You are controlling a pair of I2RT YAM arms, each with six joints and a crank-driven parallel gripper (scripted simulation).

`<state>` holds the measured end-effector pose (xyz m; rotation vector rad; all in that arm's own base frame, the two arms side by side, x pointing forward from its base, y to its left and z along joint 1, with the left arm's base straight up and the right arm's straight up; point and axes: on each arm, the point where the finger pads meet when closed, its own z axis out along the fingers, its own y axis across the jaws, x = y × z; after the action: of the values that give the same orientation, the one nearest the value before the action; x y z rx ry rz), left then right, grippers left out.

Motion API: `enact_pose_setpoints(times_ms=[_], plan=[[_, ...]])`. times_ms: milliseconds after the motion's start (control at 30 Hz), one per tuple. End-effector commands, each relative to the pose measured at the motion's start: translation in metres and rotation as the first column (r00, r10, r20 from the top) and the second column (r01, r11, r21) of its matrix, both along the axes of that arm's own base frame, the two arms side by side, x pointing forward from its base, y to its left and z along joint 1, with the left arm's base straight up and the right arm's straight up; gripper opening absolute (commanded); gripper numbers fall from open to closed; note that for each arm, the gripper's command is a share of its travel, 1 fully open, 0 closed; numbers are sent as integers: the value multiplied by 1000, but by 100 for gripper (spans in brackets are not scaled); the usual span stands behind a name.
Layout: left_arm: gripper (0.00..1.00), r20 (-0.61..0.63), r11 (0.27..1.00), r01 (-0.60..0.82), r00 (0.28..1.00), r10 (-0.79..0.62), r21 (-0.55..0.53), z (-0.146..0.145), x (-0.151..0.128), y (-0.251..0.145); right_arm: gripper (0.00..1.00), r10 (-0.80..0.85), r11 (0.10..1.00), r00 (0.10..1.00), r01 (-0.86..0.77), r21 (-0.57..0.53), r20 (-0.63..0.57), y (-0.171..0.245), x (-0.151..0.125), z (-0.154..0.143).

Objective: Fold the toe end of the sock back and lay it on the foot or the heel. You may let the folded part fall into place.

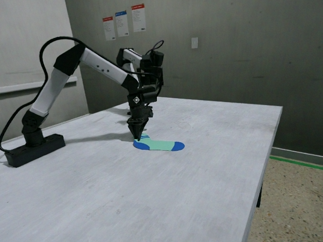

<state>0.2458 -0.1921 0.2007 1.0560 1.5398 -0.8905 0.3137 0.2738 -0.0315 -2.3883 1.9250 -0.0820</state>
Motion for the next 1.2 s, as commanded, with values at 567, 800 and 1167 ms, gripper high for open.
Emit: enact_pose_setpoints(times_ms=[567,800,1167], plan=[[100,41,1000,17,999,-17,-7,9,-2,-2,0,-12,999,994,7,-45,-106,-9,-24,-16],[100,41,1000,17,999,-17,-7,9,-2,-2,0,-16,998,992,8,-65,-125,-16,-37,-13],[100,41,1000,17,999,-17,-7,9,-2,-2,0,-15,999,993,10,-46,-119,-18,-61,-2]])
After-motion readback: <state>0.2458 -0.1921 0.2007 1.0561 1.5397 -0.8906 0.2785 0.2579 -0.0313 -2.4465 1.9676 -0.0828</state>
